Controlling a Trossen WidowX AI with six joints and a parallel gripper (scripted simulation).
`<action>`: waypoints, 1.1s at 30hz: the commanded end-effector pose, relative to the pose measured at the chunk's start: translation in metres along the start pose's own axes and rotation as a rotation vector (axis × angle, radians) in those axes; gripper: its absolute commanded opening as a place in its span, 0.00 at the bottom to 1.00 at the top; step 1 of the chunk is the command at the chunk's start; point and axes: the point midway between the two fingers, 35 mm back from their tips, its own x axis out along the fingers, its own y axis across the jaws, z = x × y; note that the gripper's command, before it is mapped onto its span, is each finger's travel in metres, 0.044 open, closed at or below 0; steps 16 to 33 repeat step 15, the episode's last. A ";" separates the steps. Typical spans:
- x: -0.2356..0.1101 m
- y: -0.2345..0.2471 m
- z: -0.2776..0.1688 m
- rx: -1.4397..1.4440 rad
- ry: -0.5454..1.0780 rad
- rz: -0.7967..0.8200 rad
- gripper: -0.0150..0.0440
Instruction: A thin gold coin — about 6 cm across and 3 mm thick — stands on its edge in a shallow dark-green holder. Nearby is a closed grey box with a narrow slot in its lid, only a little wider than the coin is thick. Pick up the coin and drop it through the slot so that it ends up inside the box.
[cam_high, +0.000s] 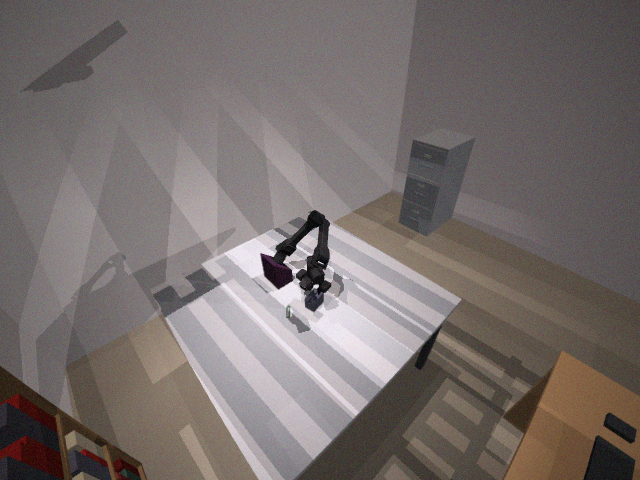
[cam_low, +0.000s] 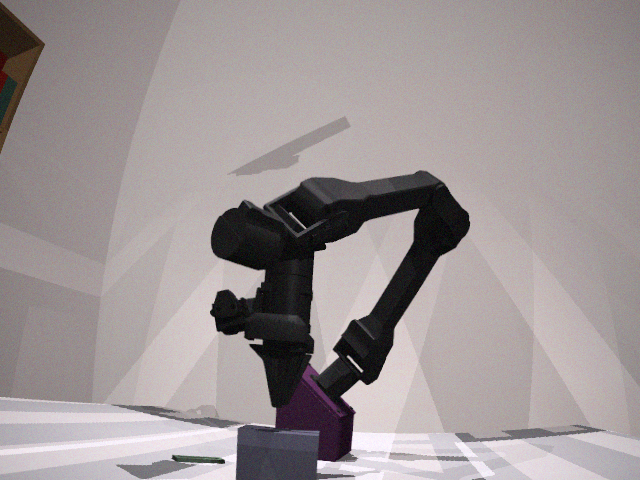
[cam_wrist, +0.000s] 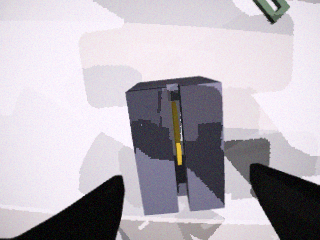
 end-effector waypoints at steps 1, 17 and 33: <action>-0.022 0.000 -0.001 -0.006 -0.003 0.000 0.97; -0.043 -0.003 -0.002 0.000 0.002 -0.001 1.00; -0.043 -0.003 -0.002 0.000 0.002 -0.001 1.00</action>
